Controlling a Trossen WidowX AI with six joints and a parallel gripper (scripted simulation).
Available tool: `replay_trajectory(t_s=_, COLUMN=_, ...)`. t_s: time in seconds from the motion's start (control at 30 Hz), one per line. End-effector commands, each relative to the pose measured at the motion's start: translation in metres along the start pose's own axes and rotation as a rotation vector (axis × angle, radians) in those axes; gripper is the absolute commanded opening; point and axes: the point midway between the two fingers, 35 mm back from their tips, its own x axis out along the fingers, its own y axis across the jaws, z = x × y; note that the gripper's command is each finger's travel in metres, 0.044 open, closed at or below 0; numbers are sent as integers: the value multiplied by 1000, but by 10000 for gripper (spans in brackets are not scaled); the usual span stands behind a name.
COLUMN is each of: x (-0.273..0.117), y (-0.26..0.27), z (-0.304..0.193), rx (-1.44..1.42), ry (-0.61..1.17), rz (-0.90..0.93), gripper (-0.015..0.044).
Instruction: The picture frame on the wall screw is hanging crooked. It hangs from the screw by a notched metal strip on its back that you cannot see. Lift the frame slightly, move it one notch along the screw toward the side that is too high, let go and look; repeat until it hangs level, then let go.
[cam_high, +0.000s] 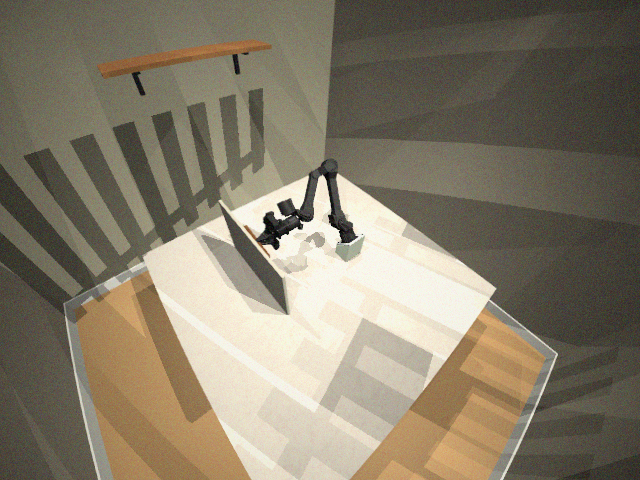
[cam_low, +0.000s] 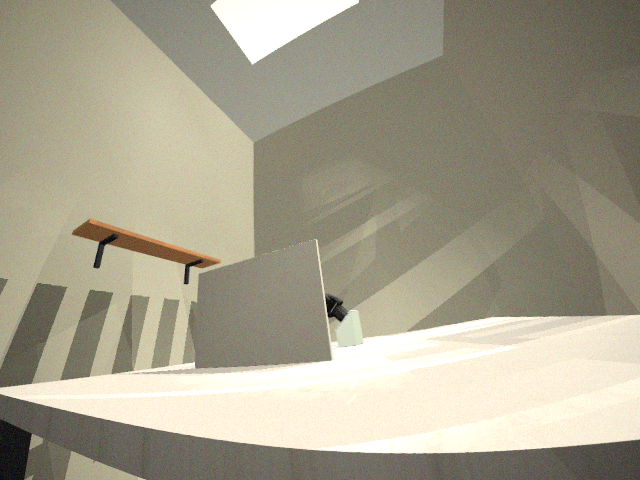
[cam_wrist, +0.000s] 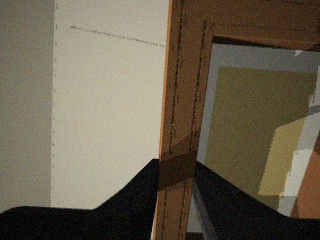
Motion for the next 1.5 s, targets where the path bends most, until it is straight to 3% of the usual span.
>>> replay_trajectory(t_s=0.0, x=0, y=0, z=0, rx=0, ry=0, rz=0, gripper=0)
replay_trajectory(t_s=1.2, x=0, y=-2, z=0, rx=150, ry=2, rz=-1, gripper=0)
replay_trajectory(t_s=1.47, x=0, y=-2, z=0, rx=130, ry=3, rz=-2, gripper=210)
